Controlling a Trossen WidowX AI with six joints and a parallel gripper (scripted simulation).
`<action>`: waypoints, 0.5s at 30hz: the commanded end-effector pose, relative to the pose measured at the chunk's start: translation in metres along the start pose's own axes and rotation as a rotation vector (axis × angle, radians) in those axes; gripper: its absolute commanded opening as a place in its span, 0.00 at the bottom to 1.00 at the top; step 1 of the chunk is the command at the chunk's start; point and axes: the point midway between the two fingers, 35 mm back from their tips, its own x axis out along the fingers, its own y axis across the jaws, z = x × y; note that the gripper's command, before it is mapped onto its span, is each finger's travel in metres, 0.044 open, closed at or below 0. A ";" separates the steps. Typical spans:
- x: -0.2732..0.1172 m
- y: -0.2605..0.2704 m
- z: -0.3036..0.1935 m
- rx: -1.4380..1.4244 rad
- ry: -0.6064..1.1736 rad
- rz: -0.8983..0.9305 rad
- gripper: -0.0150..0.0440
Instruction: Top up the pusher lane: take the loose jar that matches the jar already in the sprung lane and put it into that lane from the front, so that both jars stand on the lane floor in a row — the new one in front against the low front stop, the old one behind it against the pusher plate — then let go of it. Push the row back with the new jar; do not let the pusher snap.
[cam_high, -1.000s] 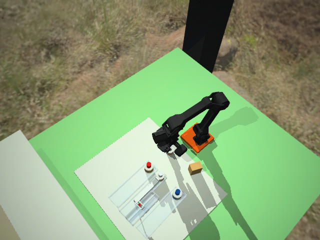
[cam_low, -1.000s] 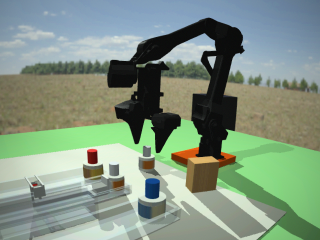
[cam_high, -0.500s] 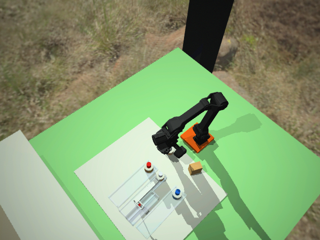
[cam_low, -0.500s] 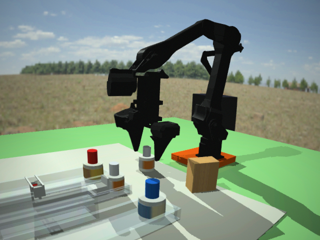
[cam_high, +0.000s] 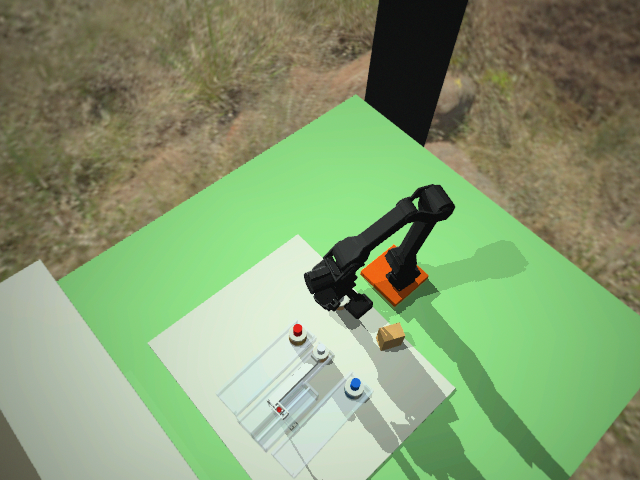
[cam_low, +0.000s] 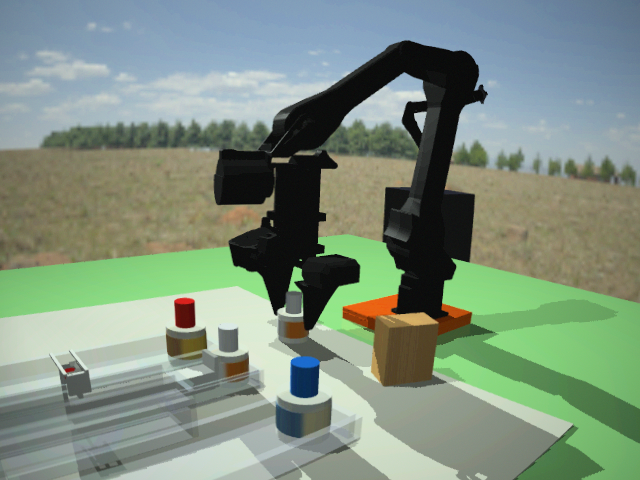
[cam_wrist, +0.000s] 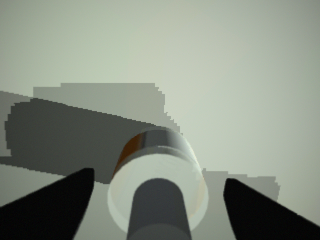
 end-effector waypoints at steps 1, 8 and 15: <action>0.001 0.001 0.000 0.002 -0.002 0.006 0.60; 0.001 0.001 0.000 0.002 -0.002 0.006 0.49; -0.020 0.000 0.004 0.002 -0.002 0.006 0.25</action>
